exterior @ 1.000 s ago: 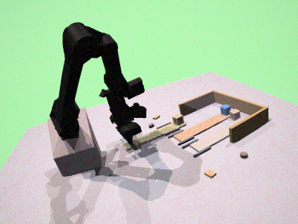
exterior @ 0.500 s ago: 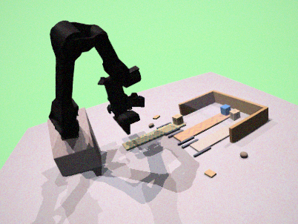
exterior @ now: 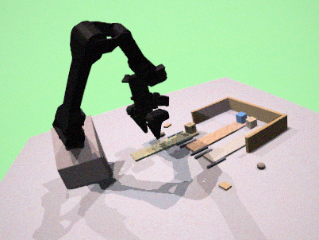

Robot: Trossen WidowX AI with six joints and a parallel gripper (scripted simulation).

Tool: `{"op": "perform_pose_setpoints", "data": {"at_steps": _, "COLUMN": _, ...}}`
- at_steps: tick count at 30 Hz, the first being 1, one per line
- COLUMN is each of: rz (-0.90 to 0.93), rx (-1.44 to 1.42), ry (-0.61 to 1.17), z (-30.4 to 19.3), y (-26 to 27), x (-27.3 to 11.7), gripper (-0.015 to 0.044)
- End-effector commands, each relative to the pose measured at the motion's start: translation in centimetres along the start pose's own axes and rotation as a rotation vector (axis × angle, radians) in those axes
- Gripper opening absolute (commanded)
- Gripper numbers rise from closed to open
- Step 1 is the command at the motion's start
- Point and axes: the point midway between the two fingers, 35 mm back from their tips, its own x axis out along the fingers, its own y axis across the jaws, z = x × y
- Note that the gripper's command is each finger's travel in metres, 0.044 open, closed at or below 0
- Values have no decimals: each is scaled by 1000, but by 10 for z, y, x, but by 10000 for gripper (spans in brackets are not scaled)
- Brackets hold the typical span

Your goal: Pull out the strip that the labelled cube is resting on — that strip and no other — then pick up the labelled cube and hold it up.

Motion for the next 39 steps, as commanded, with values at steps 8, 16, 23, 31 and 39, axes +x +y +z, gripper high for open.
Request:
{"op": "perform_pose_setpoints", "data": {"at_steps": 8, "rz": -3, "rx": -1, "ry": -3, "z": 43, "y": -7, "x": -5, "gripper": 440}}
{"op": "perform_pose_setpoints", "data": {"at_steps": 16, "rz": -3, "rx": 1, "ry": -5, "z": 76, "y": -12, "x": -9, "gripper": 440}}
{"op": "perform_pose_setpoints", "data": {"at_steps": 23, "rz": -3, "rx": 2, "ry": -6, "z": 105, "y": -17, "x": -13, "gripper": 440}}
{"op": "perform_pose_setpoints", "data": {"at_steps": 31, "rz": -3, "rx": 4, "ry": -8, "z": 138, "y": -24, "x": -18, "gripper": 440}}
{"op": "perform_pose_setpoints", "data": {"at_steps": 39, "rz": -3, "rx": 4, "ry": -8, "z": 143, "y": -25, "x": -11, "gripper": 282}}
